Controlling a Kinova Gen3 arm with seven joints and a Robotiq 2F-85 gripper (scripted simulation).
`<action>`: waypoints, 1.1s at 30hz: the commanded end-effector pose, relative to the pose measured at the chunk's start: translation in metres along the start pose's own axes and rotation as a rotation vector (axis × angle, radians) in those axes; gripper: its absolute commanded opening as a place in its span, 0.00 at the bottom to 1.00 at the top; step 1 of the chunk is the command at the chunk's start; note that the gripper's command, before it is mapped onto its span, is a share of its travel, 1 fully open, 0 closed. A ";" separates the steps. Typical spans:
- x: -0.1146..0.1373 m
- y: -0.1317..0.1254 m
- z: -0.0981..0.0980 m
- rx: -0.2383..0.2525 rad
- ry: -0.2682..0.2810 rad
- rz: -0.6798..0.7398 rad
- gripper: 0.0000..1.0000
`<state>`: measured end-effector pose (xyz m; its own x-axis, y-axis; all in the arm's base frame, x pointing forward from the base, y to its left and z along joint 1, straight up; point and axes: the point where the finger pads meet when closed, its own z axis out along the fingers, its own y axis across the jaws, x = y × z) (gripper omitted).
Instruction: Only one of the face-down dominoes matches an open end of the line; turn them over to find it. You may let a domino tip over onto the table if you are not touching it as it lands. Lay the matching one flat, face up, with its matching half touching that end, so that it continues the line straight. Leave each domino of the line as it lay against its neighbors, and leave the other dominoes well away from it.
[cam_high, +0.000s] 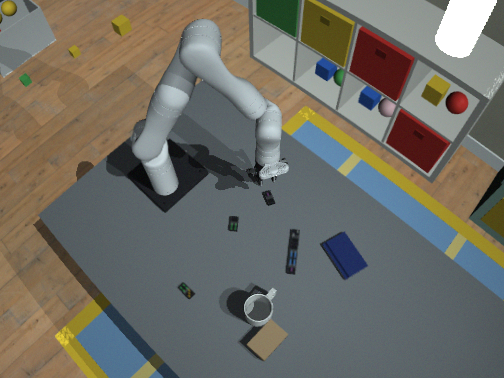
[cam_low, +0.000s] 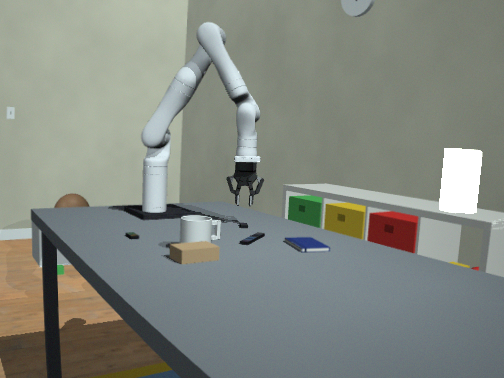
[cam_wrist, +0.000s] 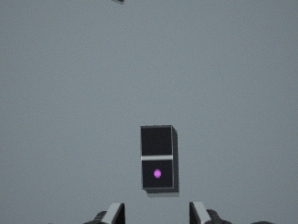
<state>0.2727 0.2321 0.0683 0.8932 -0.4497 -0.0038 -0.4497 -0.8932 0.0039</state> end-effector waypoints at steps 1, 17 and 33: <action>0.001 0.000 -0.002 0.001 -0.003 0.000 0.47; 0.026 0.002 0.000 0.002 -0.003 -0.005 0.47; 0.026 0.002 0.000 0.002 -0.003 -0.005 0.47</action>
<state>0.2955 0.2192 0.0691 0.8936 -0.4488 -0.0024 -0.4488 -0.8936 -0.0031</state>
